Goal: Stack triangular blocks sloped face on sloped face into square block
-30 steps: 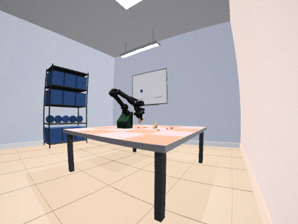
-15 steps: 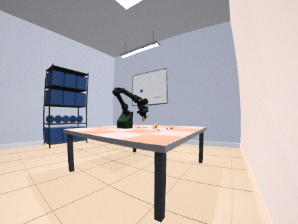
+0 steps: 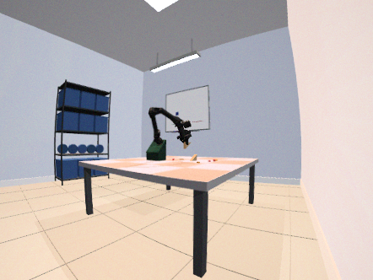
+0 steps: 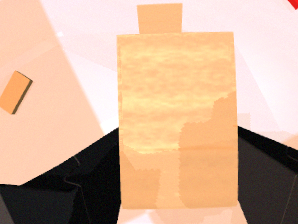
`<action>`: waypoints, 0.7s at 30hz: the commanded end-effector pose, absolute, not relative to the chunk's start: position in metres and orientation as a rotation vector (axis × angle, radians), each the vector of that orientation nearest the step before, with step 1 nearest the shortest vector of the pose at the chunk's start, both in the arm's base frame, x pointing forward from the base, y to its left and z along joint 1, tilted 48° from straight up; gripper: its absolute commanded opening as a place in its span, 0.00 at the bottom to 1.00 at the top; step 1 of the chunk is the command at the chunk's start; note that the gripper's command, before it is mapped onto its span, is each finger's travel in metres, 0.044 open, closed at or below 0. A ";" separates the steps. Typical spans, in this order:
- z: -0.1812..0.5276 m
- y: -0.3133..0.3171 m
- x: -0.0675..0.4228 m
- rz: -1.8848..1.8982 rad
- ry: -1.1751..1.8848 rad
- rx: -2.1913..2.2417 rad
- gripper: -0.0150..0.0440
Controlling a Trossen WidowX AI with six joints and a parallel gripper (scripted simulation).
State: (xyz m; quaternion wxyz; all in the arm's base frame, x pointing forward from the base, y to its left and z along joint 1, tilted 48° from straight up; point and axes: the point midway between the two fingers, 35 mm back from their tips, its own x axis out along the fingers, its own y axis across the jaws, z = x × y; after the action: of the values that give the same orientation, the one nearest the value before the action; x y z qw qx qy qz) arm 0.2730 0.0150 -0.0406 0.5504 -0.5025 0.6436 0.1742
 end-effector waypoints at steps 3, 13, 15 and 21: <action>-0.049 0.030 0.278 0.403 1.525 -1.193 0.25; -0.085 0.012 0.286 0.403 1.525 -1.193 0.25; -0.093 0.008 0.287 0.403 1.525 -1.193 0.25; -0.116 -0.006 0.287 0.401 1.525 -1.194 0.25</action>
State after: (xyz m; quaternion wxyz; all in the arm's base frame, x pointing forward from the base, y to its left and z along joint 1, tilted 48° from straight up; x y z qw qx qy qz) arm 0.2886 -0.0004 -0.1077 0.5526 -0.5020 0.6433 0.1695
